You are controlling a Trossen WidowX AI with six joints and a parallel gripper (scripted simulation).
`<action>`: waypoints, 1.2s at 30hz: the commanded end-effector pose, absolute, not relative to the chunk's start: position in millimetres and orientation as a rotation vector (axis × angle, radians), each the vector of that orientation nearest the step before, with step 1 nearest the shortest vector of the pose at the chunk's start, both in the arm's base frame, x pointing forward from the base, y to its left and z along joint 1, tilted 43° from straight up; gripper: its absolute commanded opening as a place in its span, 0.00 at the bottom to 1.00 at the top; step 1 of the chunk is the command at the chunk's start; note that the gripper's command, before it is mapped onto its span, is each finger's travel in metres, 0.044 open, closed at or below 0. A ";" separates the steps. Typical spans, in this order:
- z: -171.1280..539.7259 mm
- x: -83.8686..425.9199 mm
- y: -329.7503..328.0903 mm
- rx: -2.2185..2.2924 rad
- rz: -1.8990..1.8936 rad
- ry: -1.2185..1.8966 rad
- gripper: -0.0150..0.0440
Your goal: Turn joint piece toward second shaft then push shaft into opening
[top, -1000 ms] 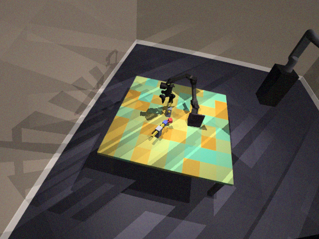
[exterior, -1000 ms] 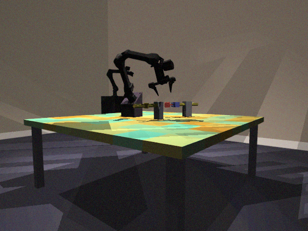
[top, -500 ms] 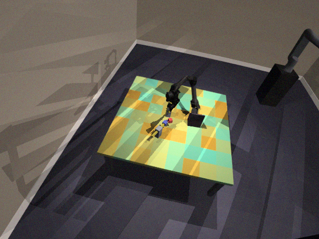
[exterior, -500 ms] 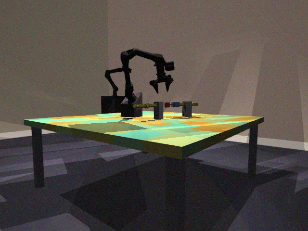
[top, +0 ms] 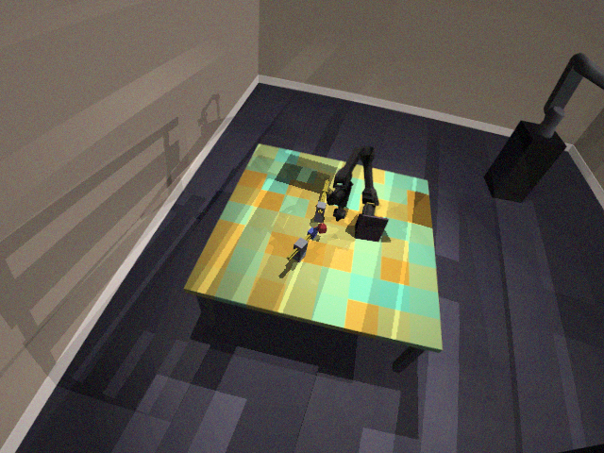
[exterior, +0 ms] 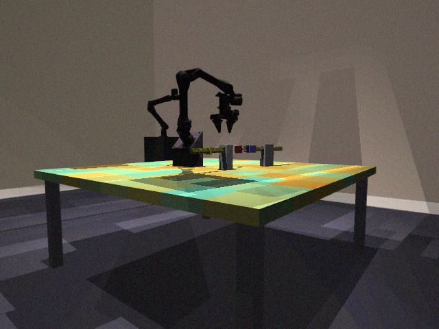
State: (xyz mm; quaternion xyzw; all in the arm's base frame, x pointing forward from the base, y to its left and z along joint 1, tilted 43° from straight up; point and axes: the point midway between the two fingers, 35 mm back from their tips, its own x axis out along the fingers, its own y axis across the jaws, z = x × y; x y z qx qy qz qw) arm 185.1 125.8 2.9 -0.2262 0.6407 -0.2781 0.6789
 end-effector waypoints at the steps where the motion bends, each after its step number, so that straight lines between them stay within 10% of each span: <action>1: 0.1 182.4 123.2 -0.549 -0.605 1.456 1.00; 36: -59.6 184.7 69.3 -0.916 -0.235 1.566 1.00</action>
